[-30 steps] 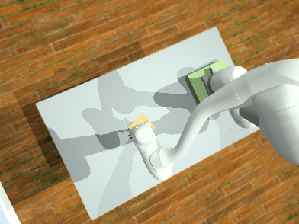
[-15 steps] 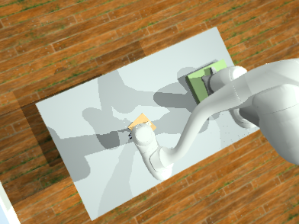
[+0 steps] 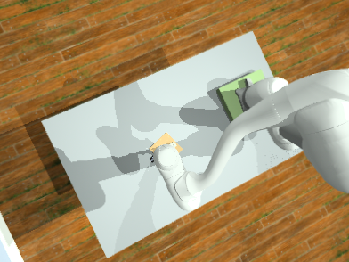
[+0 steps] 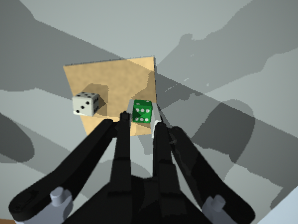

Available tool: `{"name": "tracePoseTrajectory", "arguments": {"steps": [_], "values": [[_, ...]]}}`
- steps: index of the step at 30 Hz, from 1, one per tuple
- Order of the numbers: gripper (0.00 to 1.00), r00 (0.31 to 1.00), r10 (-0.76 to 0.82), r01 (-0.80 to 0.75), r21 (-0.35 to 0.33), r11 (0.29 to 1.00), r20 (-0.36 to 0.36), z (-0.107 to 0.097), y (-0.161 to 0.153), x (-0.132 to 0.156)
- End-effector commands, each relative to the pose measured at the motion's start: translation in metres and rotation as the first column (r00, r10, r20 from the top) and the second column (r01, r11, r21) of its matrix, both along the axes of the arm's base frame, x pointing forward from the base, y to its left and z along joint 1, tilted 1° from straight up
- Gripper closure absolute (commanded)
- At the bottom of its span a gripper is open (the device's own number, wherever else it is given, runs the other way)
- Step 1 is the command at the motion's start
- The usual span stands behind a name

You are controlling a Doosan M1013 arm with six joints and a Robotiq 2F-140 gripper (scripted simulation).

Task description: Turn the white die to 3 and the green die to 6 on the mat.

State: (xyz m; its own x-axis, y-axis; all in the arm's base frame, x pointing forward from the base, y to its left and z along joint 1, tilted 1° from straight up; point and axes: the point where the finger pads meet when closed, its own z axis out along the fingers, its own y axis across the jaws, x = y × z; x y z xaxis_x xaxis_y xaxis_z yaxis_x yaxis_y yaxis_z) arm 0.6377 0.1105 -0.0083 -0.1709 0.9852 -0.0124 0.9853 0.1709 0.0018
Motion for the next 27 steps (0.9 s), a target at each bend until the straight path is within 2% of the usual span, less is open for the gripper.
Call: {"name": "tracePoseTrajectory", "arguments": {"steps": [1, 27], "values": [[0.76, 1.0, 0.0, 0.0, 0.0, 1.0, 0.0, -0.0003, 0.0, 0.0], [0.76, 1.0, 0.0, 0.0, 0.0, 1.0, 0.0, -0.0025, 0.0, 0.0]]}}
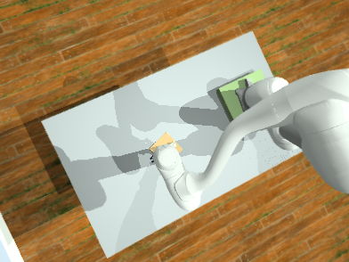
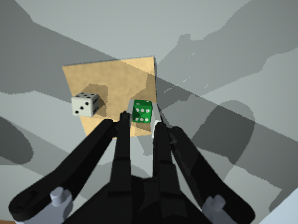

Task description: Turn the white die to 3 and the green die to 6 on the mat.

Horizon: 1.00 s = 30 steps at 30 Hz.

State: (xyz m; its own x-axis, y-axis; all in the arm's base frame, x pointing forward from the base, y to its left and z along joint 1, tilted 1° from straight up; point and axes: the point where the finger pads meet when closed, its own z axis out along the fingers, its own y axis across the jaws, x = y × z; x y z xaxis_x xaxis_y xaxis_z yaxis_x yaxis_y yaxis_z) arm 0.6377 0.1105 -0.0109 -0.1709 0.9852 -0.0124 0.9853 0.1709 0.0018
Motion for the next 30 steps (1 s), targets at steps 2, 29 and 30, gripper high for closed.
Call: {"name": "tracePoseTrajectory", "arguments": {"steps": [2, 29, 30], "values": [[0.76, 1.0, 0.0, 0.0, 0.0, 1.0, 0.0, 0.0001, 0.0, 0.0], [0.71, 1.0, 0.0, 0.0, 0.0, 1.0, 0.0, 0.0001, 0.0, 0.0], [0.71, 1.0, 0.0, 0.0, 0.0, 1.0, 0.0, 0.0001, 0.0, 0.0]]}}
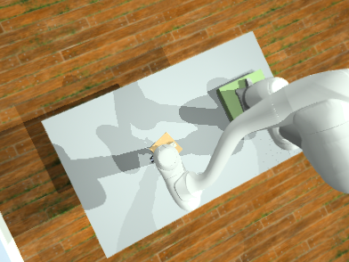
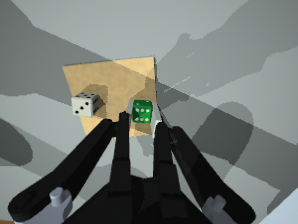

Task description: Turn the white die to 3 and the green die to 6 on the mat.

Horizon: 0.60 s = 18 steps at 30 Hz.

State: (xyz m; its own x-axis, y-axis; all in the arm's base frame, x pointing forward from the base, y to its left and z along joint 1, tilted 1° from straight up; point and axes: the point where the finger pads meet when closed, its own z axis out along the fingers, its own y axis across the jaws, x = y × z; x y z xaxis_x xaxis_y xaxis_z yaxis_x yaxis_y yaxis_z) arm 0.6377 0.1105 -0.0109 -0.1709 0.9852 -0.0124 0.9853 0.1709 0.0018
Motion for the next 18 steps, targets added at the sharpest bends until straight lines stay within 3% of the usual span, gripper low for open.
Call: {"name": "tracePoseTrajectory", "arguments": {"steps": [1, 18], "values": [[0.69, 1.0, 0.0, 0.0, 0.0, 1.0, 0.0, 0.0001, 0.0, 0.0], [0.65, 1.0, 0.0, 0.0, 0.0, 1.0, 0.0, 0.0002, 0.0, 0.0]]}}
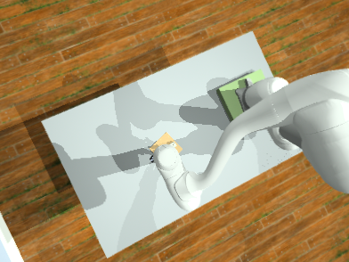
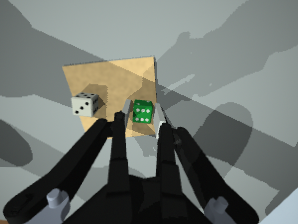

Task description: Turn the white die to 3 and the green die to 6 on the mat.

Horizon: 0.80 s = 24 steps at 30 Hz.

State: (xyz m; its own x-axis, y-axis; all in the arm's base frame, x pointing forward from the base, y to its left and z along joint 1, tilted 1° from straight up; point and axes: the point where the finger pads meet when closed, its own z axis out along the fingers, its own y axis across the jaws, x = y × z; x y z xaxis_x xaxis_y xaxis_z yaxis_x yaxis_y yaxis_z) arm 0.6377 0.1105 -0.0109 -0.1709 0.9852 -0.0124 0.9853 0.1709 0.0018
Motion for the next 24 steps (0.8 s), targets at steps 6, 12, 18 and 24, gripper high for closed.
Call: {"name": "tracePoseTrajectory", "arguments": {"steps": [6, 12, 18, 24], "values": [[0.65, 1.0, 0.0, 0.0, 0.0, 1.0, 0.0, 0.007, 0.0, 0.0], [0.65, 1.0, 0.0, 0.0, 0.0, 1.0, 0.0, 0.022, 0.0, 0.0], [0.65, 1.0, 0.0, 0.0, 0.0, 1.0, 0.0, 0.054, 0.001, 0.0], [0.65, 1.0, 0.0, 0.0, 0.0, 1.0, 0.0, 0.081, 0.001, 0.0]]}}
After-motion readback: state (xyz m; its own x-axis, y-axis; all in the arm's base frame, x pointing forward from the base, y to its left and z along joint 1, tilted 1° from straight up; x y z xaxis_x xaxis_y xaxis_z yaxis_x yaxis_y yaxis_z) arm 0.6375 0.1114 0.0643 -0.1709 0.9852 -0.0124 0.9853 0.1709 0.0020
